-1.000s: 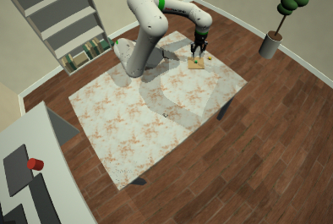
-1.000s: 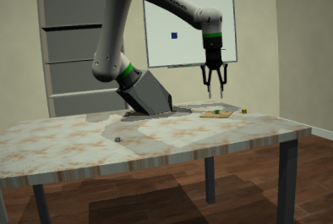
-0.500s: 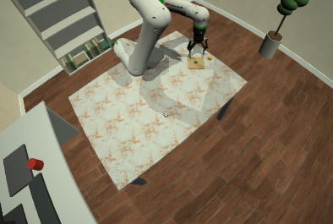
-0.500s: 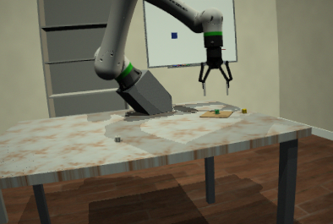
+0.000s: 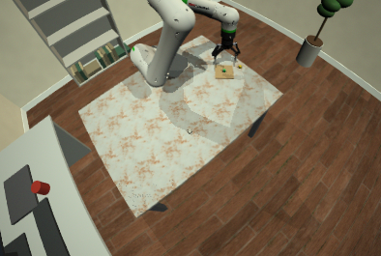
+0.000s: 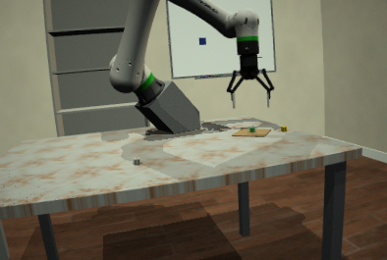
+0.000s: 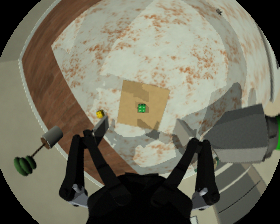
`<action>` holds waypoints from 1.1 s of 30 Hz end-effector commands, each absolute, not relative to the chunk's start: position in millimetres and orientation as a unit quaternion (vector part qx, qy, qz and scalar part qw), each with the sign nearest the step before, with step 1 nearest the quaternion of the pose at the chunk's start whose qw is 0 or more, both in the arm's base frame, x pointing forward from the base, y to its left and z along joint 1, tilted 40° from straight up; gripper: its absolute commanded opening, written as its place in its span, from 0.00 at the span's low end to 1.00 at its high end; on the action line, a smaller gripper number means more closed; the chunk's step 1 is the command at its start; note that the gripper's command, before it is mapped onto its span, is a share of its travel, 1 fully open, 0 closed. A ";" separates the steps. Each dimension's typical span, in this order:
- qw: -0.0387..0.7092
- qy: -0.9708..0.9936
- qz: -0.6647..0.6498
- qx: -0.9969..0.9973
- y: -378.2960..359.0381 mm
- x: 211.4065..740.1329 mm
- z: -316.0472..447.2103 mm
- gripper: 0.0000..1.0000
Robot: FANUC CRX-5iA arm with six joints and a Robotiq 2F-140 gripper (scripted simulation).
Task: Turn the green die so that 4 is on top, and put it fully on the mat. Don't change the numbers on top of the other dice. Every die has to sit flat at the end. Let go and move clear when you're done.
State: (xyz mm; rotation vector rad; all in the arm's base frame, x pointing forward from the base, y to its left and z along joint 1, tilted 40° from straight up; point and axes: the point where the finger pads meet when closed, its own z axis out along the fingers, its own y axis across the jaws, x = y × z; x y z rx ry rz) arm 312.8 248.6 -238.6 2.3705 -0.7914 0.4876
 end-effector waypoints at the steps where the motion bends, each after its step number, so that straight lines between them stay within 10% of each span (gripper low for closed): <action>1: 0.293 -0.297 0.183 0.890 250.9 312.3 -236.1 1.00; 33: 0.293 -0.297 0.183 0.890 299.0 300.7 -178.0 1.00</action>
